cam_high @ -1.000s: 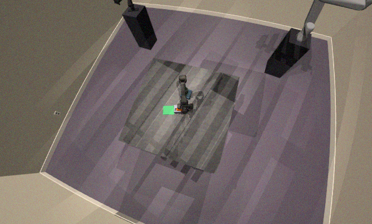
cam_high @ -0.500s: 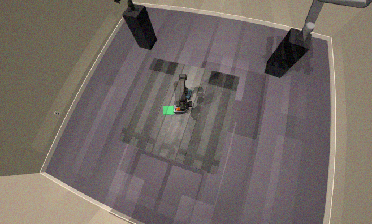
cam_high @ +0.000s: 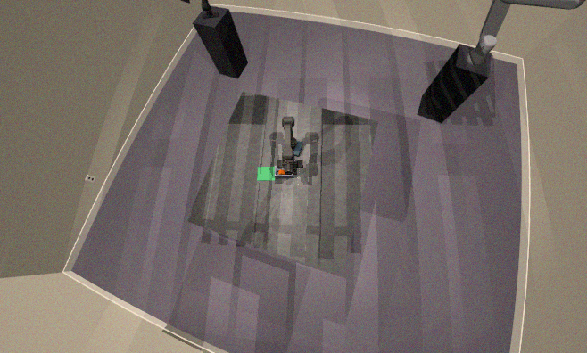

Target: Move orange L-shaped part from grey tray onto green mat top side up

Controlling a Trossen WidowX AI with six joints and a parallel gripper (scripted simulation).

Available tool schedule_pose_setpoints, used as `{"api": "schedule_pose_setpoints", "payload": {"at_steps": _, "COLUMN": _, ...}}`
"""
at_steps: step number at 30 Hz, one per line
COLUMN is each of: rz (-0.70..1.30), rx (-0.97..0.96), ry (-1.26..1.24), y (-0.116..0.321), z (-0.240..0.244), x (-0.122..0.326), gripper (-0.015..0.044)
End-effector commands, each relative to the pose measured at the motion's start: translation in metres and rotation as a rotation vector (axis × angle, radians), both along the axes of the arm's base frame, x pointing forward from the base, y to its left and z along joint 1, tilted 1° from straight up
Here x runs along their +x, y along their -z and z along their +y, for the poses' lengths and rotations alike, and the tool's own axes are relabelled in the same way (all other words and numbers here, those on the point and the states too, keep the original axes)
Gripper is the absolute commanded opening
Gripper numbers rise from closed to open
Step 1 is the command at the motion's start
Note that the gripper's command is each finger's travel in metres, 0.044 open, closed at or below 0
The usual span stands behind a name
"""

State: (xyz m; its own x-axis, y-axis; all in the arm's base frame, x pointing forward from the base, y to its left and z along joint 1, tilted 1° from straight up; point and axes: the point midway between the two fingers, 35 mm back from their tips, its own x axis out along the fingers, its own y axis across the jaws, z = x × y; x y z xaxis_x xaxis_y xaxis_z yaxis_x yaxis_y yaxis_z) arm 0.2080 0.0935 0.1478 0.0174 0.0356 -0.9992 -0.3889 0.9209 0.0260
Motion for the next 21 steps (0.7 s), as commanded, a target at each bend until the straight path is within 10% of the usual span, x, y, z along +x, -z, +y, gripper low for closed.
{"api": "schedule_pose_setpoints", "payload": {"at_steps": 1, "rz": 0.000, "rx": 0.000, "ry": 0.000, "y": 0.000, "z": 0.000, "x": 0.000, "gripper": 0.0180}}
{"api": "schedule_pose_setpoints", "payload": {"at_steps": 11, "rz": 0.003, "rx": 0.002, "ry": 0.117, "y": 0.000, "z": -0.004, "x": 0.004, "gripper": 0.0259}}
{"api": "schedule_pose_setpoints", "payload": {"at_steps": 21, "rz": 0.036, "rx": 0.020, "ry": 1.258, "y": -0.002, "z": -0.052, "x": 0.034, "gripper": 0.0280}}
